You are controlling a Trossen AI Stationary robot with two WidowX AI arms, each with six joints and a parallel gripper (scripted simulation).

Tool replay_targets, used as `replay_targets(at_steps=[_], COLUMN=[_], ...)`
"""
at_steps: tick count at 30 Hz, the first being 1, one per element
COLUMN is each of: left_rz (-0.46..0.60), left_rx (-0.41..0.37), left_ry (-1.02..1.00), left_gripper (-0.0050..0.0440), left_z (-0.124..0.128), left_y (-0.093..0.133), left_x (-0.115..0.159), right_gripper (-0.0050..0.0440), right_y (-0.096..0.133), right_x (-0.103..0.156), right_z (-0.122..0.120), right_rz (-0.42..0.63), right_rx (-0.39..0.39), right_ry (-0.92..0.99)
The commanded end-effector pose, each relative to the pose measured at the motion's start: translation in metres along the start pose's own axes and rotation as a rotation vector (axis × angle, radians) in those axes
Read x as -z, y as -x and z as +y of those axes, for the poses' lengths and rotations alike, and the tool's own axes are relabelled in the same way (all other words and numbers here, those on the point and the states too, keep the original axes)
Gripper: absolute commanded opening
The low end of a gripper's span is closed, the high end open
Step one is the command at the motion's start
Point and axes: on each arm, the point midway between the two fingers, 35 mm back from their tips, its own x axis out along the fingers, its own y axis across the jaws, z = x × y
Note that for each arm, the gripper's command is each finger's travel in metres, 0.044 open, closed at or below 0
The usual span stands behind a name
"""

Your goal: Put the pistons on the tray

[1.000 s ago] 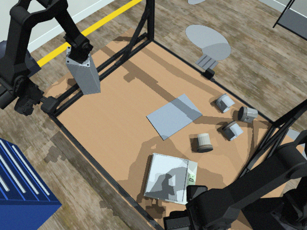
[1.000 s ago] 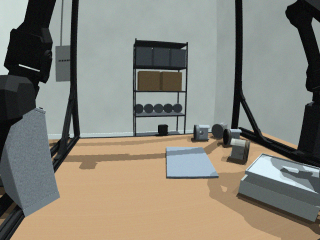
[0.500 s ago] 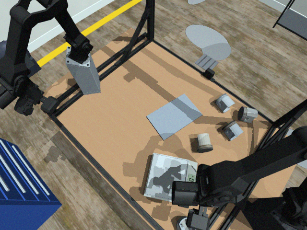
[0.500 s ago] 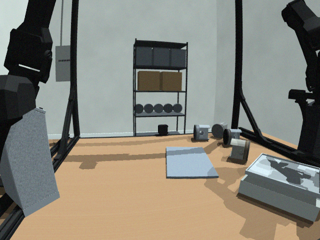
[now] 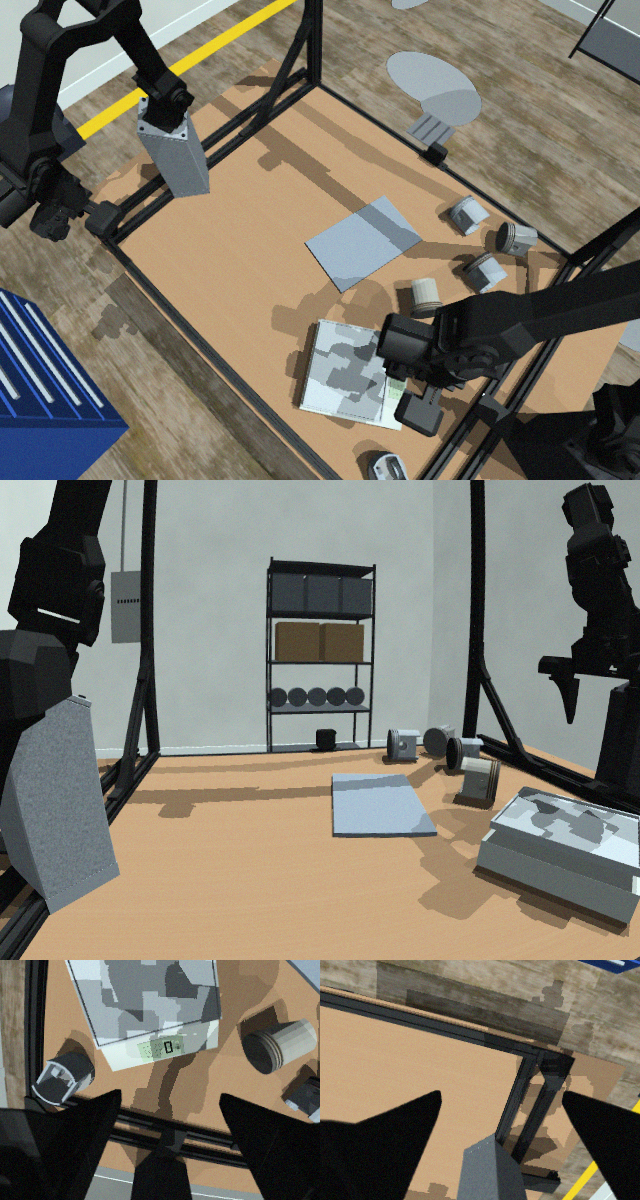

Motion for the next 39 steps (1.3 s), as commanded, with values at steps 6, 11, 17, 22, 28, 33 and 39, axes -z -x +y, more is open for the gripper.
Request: replay_targets(at_steps=[6, 11, 17, 22, 28, 33, 39], left_rz=[-0.005, -0.005, -0.005, -0.005, -0.005, -0.005, -0.026], left_rx=[0.0, 0.0, -0.001, -0.001, -0.001, -0.001, 0.037], left_ry=[-0.235, -0.342, -0.424, -0.424, -0.424, -0.424, -0.523], left_gripper=[0.0378, 0.0378, 0.0378, 0.0378, 0.0378, 0.0378, 0.0378], left_z=[-0.043, -0.063, -0.087, -0.112, -0.136, -0.156, -0.16], left_y=[0.001, 0.001, 0.001, 0.001, 0.001, 0.001, 0.001], left_x=[-0.009, -0.013, -0.018, -0.023, -0.028, -0.032, -0.033], right_gripper=[0.044, 0.044, 0.044, 0.044, 0.044, 0.044, 0.044], right_y=[0.0, 0.0, 0.0, 0.0, 0.0, 0.0, 0.0], right_x=[0.0, 0.0, 0.0, 0.0, 0.0, 0.0, 0.0], right_z=[0.0, 0.0, 0.0, 0.0, 0.0, 0.0, 0.0], right_rz=[0.001, 0.001, 0.001, 0.001, 0.001, 0.001, 0.001], right_rx=[-0.002, -0.002, -0.002, -0.002, -0.002, -0.002, -0.002], right_ry=[0.001, 0.001, 0.001, 0.001, 0.001, 0.001, 0.001])
